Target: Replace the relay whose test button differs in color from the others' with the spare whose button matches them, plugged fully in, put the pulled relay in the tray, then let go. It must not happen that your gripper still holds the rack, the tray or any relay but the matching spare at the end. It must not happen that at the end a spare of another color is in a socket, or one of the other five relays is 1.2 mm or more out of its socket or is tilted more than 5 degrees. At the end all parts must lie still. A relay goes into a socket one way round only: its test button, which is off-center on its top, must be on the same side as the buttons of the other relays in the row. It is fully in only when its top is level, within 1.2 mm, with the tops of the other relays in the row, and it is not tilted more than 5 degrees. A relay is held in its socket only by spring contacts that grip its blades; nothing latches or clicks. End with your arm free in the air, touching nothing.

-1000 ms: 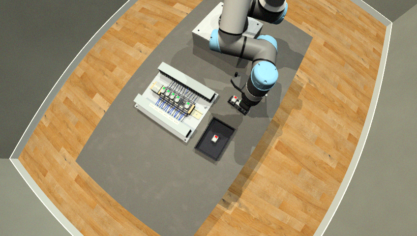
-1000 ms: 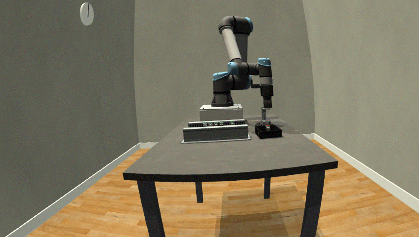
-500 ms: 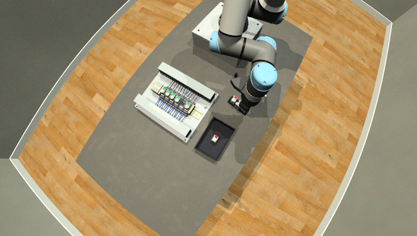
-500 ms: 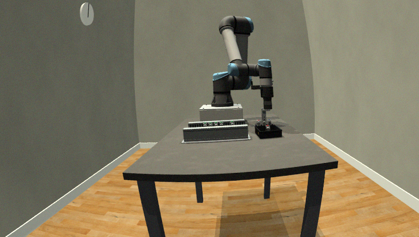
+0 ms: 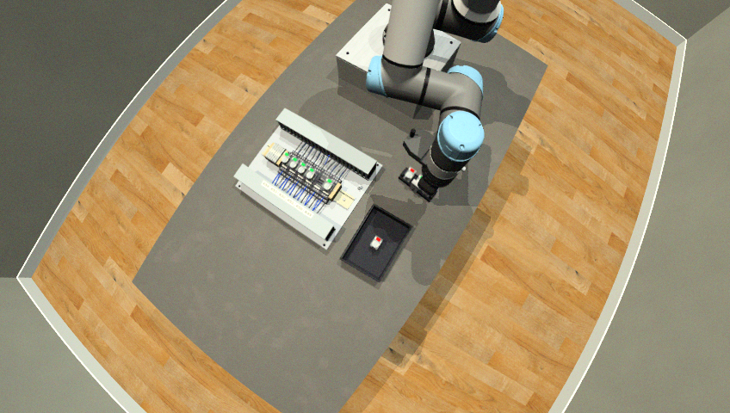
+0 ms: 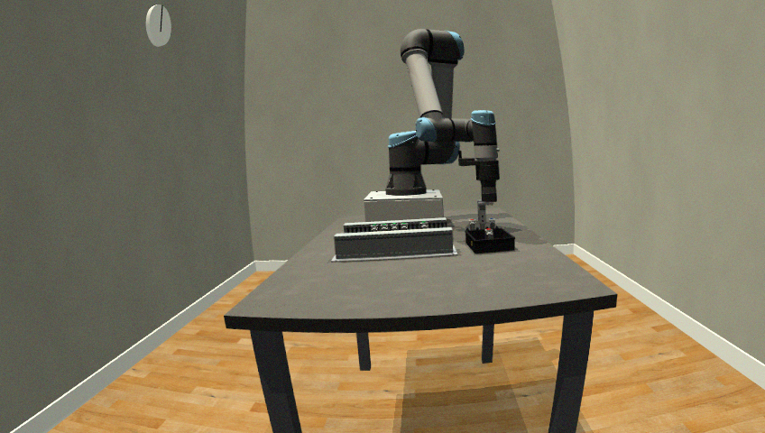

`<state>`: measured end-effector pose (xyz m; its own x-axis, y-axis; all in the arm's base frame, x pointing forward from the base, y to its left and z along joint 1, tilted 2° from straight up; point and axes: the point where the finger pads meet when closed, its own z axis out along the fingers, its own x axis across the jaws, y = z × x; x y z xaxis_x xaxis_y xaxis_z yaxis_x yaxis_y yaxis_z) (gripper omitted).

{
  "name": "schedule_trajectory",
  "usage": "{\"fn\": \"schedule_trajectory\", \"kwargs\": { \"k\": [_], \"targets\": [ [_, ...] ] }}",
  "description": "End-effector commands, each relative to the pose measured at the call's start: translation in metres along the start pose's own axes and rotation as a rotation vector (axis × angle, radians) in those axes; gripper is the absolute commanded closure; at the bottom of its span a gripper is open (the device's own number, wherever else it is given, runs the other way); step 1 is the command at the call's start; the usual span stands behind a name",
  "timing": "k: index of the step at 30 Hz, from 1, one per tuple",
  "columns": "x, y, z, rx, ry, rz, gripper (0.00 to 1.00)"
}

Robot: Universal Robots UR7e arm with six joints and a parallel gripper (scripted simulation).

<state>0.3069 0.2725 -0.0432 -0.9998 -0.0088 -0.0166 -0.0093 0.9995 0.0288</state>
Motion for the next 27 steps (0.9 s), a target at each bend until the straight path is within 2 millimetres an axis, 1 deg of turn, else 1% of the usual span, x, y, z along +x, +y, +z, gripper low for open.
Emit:
{"fn": "schedule_trajectory", "kwargs": {
  "k": [1, 8, 13, 25, 27],
  "targets": [
    [-0.001, 0.000, 0.001, -0.001, -0.002, 0.000, 0.00],
    [-0.001, 0.000, 0.001, -0.001, -0.002, 0.000, 0.00],
    [-0.001, 0.000, 0.009, -0.001, -0.002, 0.000, 0.00],
    [-0.001, 0.000, 0.009, -0.001, -0.002, 0.000, 0.00],
    [-0.001, 0.000, 0.014, -0.001, -0.002, 0.000, 0.00]
  ]
}}
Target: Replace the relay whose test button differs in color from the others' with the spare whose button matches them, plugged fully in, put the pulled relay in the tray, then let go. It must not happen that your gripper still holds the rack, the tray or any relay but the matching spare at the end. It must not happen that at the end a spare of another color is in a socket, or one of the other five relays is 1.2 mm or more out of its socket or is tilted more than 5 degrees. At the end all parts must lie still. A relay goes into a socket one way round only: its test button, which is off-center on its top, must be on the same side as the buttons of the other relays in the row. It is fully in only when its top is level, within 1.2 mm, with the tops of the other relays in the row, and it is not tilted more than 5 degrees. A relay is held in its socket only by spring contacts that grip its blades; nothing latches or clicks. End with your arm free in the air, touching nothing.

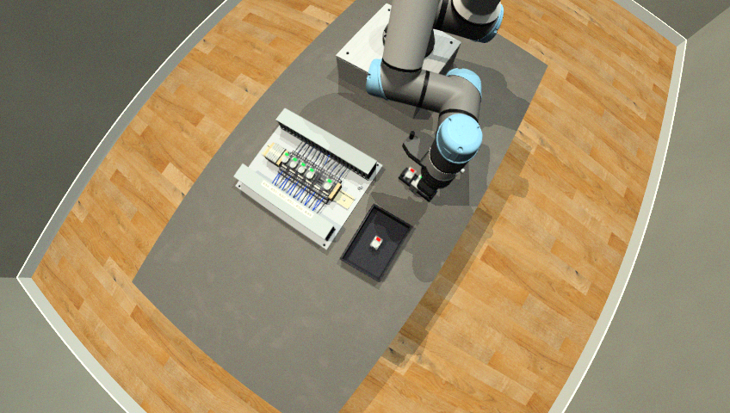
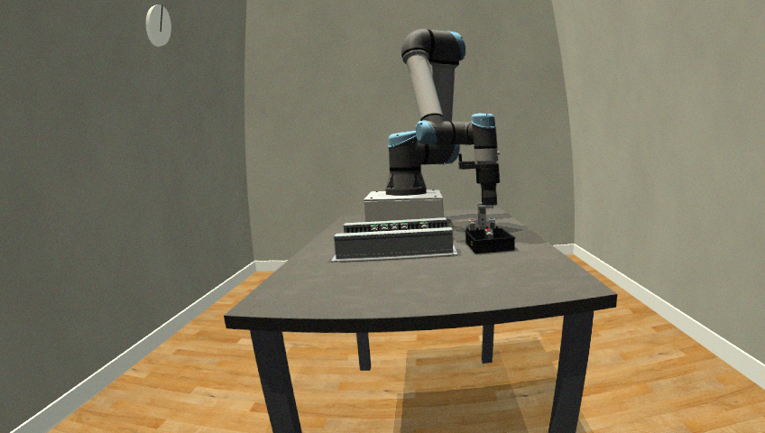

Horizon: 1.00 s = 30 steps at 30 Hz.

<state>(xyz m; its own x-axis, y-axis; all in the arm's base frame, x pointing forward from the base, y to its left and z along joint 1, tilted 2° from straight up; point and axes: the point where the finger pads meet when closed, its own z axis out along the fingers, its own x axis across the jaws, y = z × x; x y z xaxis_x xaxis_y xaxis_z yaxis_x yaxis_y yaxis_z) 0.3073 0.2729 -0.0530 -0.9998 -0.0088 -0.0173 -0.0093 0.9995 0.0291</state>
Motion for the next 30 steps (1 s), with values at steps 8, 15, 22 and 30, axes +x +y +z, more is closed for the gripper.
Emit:
{"fn": "schedule_trajectory", "kwargs": {
  "k": [8, 15, 22, 30],
  "targets": [
    [-0.0003, 0.0002, 0.0113, -0.001, -0.001, 0.000, 0.00],
    [-0.0003, 0.0002, 0.0113, -0.001, -0.001, 0.000, 0.00],
    [-0.0002, 0.0001, 0.0111, 0.000, -0.001, 0.000, 1.00],
    [-0.0002, 0.0001, 0.0111, 0.000, -0.001, 0.000, 1.00]
  ]
}}
